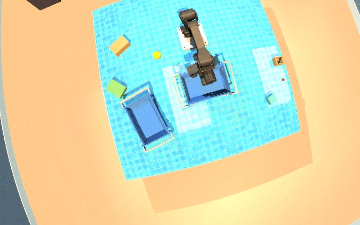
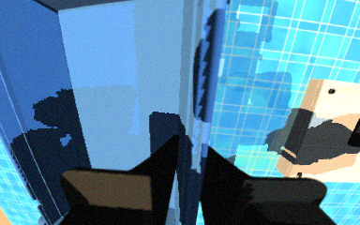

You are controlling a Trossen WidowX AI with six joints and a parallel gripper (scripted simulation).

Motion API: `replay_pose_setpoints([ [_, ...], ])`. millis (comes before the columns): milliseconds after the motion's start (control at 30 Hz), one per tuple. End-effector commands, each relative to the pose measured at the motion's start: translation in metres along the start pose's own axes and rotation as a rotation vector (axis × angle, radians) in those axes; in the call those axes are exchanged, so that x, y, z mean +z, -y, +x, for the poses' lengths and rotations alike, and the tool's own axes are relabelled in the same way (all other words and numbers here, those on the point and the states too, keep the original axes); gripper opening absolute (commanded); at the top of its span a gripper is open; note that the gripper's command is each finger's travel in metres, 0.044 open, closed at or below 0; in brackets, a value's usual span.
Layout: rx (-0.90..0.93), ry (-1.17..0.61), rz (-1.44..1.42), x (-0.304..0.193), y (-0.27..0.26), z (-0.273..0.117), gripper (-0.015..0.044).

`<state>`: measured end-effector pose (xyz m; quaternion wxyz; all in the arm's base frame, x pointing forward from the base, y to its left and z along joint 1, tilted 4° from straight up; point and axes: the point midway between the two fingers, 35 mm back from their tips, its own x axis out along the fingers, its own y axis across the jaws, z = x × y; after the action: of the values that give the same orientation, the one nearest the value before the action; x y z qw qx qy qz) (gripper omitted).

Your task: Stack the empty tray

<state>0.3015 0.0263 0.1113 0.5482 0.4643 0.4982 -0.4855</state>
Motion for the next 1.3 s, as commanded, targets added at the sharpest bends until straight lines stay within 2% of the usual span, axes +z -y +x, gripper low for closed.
replay_pose_setpoints([
  [0,-0.025,0.000,-0.002,0.001,0.003,0.006,0.0000],
  [700,-0.001,0.000,0.000,0.000,0.000,0.000,0.0000],
  [1267,-0.025,0.001,-0.002,0.001,0.006,0.014,0.0000],
])
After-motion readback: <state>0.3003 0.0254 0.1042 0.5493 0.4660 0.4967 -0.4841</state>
